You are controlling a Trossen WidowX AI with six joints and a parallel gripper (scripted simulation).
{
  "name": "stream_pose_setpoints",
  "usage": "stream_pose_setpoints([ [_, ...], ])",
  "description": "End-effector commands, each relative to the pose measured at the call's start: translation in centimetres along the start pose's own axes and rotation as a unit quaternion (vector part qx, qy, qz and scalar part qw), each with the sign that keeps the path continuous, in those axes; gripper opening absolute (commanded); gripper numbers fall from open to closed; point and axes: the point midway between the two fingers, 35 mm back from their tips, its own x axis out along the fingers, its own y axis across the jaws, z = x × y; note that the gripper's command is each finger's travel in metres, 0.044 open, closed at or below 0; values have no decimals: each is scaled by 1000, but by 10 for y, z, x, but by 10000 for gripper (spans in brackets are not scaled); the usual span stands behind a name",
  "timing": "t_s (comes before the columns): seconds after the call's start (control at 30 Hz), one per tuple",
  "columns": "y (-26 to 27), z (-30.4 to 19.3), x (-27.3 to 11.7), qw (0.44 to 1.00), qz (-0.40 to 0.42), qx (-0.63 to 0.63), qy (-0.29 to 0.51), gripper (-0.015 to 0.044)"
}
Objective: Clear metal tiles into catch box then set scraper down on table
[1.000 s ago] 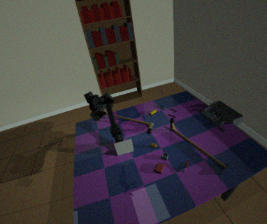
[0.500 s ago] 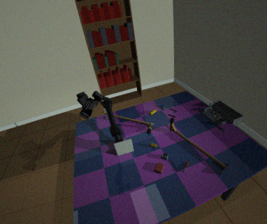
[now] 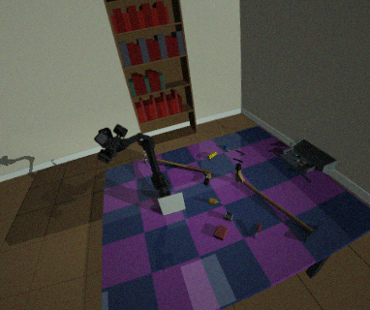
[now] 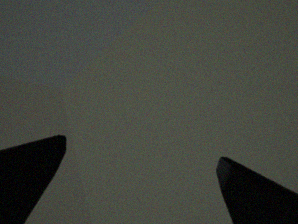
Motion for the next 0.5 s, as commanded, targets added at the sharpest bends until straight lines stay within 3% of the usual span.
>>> stream_pose_setpoints([
  [0.0,-2,17,-12,1000,1,5,-22,440],
  [0.47,-13,69,-61,995,-4,19,-99,440],
])
